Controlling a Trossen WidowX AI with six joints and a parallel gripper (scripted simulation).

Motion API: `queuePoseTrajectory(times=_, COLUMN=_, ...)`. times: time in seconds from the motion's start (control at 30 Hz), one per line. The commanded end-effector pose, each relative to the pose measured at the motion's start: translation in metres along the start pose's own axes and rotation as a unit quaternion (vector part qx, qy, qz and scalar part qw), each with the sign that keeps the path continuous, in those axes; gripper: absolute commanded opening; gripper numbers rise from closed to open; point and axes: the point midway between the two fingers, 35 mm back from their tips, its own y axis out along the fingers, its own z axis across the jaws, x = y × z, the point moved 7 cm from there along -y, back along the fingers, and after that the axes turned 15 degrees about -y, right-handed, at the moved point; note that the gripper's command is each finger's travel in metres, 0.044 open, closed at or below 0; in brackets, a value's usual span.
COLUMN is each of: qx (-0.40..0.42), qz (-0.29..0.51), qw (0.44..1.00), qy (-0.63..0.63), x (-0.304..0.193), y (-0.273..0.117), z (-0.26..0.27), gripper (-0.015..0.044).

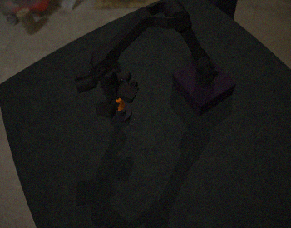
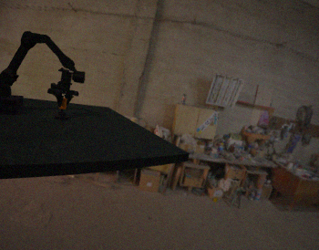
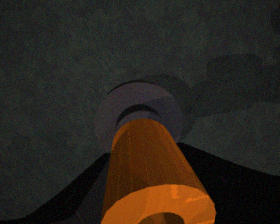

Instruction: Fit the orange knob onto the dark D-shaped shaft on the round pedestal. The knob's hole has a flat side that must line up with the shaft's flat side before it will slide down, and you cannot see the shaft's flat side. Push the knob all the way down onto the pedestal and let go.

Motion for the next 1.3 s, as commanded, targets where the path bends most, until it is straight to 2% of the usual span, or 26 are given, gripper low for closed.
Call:
queuePoseTrajectory(times=0.0, qx=0.002, qz=0.003, qw=0.992, qy=0.125, x=-0.0003, y=0.0007, z=0.0006, gripper=0.0)
queuePoseTrajectory(times=0.2, qx=0.001, qz=0.003, qw=0.944, qy=0.329, x=-0.0013, y=0.0022, z=0.0008, gripper=0.0)
queuePoseTrajectory(times=0.4, qx=0.0, qz=0.003, qw=0.856, qy=0.518, x=-0.003, y=0.0016, z=0.0006, gripper=0.0)
queuePoseTrajectory(times=0.57, qx=0.0, qz=0.003, qw=0.753, qy=0.658, x=-0.0043, y=0.0, z=0.0002, gripper=0.0)
queuePoseTrajectory(times=0.83, qx=-0.001, qz=0.003, qw=0.554, qy=0.832, x=-0.004, y=-0.0025, z=-0.0002, gripper=0.0)
queuePoseTrajectory(times=1.1, qx=-0.002, qz=0.003, qw=0.327, qy=0.945, x=-0.0015, y=-0.0027, z=-0.0003, gripper=0.0)
queuePoseTrajectory(times=1.17, qx=-0.002, qz=0.002, qw=0.306, qy=0.952, x=-0.0006, y=-0.002, z=-0.0003, gripper=0.0)
queuePoseTrajectory(times=1.27, qx=-0.002, qz=0.002, qw=0.306, qy=0.952, x=0.0007, y=-0.0006, z=0.0, gripper=0.0)
